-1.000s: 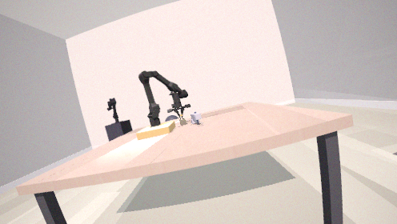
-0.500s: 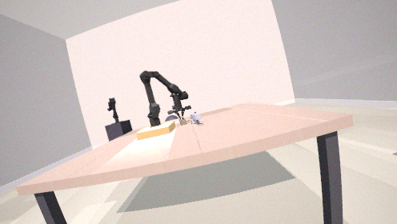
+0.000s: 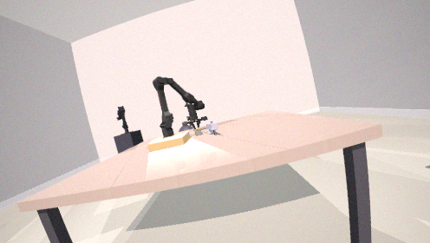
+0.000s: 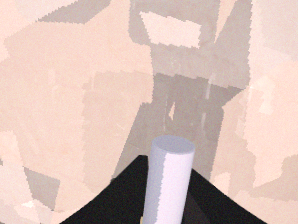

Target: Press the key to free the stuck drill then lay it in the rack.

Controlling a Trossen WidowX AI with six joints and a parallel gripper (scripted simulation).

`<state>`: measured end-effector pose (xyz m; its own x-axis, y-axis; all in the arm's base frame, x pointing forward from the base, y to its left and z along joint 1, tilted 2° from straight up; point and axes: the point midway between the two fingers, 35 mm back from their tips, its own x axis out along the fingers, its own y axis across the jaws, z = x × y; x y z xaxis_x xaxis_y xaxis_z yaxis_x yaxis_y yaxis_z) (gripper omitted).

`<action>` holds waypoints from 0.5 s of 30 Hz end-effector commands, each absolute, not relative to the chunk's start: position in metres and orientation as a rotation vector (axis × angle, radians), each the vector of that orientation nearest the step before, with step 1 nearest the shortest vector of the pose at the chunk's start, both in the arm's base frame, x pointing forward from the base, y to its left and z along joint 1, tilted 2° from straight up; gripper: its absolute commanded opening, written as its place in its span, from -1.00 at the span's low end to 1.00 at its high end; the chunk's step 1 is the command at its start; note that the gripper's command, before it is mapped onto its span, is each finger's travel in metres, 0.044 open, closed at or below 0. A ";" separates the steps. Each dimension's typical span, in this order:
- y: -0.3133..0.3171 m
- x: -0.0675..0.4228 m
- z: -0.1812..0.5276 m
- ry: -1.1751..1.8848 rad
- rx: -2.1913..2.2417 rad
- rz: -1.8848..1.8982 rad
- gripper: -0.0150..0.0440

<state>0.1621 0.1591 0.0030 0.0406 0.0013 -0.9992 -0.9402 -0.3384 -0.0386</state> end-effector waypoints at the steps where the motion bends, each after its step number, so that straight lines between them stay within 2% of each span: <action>1: 0.157 0.162 -0.003 1.010 -1.487 1.424 -0.49; 15: 0.155 0.161 -0.007 1.010 -1.487 1.424 -0.49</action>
<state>0.1609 0.1585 -0.0001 0.0407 0.0046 -0.9992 -0.9399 -0.3390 -0.0399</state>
